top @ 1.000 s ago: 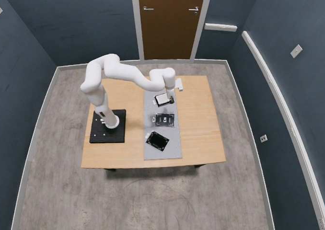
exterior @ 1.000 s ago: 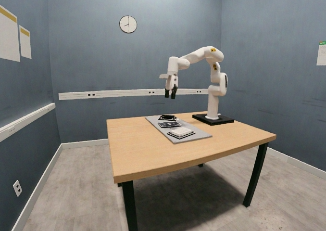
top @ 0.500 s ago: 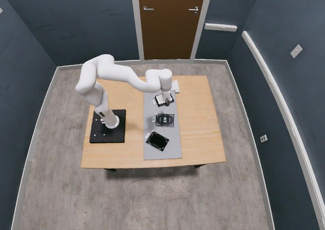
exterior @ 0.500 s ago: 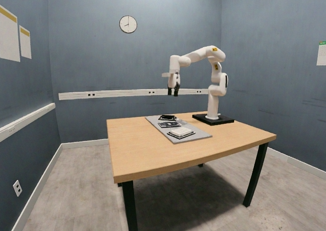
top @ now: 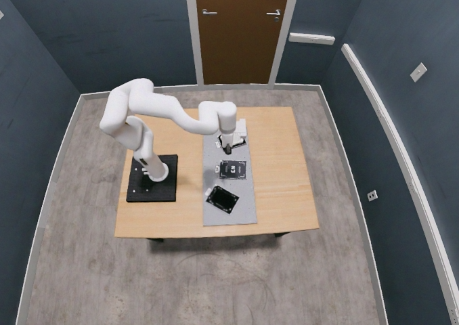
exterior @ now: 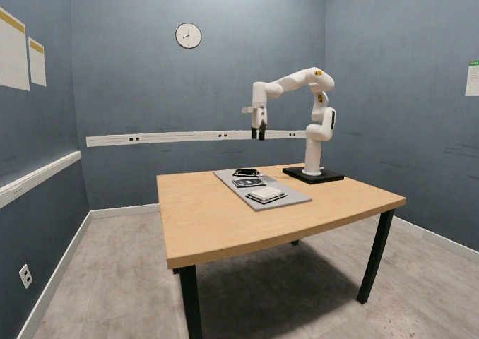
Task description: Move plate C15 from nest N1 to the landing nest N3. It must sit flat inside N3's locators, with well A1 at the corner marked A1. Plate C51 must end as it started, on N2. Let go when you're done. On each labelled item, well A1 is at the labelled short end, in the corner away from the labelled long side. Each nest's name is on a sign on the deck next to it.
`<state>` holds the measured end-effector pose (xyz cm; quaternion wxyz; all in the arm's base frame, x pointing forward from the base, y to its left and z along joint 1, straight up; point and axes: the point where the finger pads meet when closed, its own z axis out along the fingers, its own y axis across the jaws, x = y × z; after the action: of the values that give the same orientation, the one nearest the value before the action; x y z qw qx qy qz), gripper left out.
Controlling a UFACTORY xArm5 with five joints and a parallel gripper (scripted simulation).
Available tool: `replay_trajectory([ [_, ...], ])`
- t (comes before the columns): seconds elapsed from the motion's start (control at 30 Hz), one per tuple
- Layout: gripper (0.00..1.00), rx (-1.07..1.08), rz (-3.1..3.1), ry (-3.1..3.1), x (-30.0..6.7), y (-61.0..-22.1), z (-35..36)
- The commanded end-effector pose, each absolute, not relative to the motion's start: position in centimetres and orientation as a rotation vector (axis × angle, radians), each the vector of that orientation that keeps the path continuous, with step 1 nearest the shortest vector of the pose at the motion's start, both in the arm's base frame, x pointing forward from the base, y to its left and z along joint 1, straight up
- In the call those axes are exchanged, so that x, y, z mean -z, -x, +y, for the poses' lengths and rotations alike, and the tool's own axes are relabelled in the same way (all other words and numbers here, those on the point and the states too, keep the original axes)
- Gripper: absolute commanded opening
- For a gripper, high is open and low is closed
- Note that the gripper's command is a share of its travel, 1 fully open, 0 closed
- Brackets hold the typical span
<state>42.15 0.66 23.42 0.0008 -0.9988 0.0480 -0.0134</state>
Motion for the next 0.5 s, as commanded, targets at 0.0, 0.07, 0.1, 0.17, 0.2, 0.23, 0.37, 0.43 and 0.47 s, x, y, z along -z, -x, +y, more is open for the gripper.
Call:
replay_trajectory([
  [0.0, 1.0, 0.033, 0.462, 3.108, -22.3, -40.2, -1.2],
  [0.07, 1.0, 0.026, 0.565, 3.092, -21.8, -39.6, -1.8],
  [0.1, 1.0, 0.022, 0.617, 3.082, -21.6, -39.2, -2.1],
  [0.17, 1.0, 0.015, 0.719, 3.06, -21.1, -38.6, -2.7],
  [0.2, 1.0, 0.011, 0.77, 3.048, -20.9, -38.3, -3.0],
  [0.23, 1.0, 0.011, 0.77, 3.048, -20.9, -38.3, -3.0],
  [0.37, 1.0, 0.0, 0.921, 3.007, -20.2, -37.3, -3.9],
  [0.43, 1.0, -0.002, 0.952, 2.997, -19.7, -36.6, -4.5],
  [0.47, 1.0, -0.002, 0.952, 2.998, -19.5, -36.3, -4.8],
])
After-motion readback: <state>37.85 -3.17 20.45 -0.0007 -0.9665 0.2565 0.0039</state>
